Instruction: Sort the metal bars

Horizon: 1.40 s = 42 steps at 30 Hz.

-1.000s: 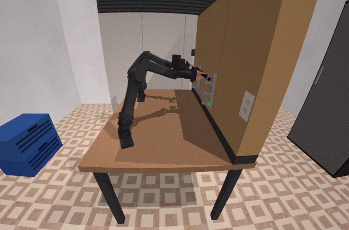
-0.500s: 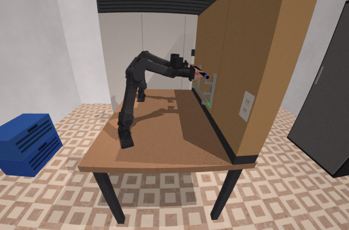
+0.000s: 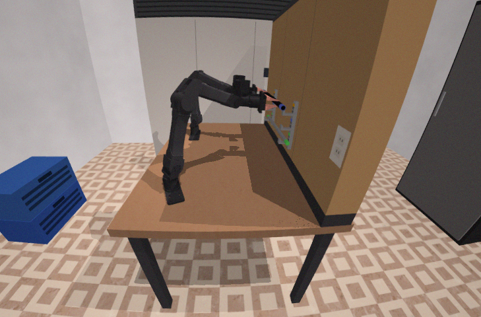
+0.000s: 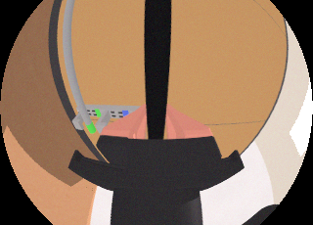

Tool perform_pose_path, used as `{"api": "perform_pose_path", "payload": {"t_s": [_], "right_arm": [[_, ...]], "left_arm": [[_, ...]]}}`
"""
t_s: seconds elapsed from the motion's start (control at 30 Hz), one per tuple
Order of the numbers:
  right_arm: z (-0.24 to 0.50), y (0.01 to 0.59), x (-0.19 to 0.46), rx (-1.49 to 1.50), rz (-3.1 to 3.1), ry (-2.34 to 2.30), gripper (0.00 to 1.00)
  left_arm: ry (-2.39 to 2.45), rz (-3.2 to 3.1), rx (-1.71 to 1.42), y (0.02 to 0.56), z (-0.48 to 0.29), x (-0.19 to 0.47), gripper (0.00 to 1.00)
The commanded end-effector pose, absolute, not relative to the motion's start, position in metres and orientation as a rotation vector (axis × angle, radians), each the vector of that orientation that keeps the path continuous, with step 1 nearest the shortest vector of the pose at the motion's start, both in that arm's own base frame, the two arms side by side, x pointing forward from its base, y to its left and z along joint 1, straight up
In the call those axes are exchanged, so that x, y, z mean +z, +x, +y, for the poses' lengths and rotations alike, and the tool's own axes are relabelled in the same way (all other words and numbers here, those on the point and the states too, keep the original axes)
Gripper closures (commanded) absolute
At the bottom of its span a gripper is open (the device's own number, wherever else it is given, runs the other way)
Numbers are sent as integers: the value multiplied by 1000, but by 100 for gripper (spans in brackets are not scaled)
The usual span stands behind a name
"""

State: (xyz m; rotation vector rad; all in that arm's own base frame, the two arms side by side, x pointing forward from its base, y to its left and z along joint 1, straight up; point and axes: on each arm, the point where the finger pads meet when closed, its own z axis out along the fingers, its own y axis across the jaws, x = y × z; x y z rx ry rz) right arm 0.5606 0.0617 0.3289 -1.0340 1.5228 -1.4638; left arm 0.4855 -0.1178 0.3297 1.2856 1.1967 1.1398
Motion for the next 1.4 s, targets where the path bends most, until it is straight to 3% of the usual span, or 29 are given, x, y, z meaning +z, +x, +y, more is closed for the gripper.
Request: {"api": "perform_pose_path", "payload": {"t_s": [0.0, 1.37], "right_arm": [[59, 550, 351, -1493, 1495, -995, 100], [59, 550, 326, -1493, 1495, -995, 100]], "left_arm": [[1235, 1166, 1166, 477, -117, 351, 100], [1236, 1166, 1166, 477, -117, 325, 100]]}}
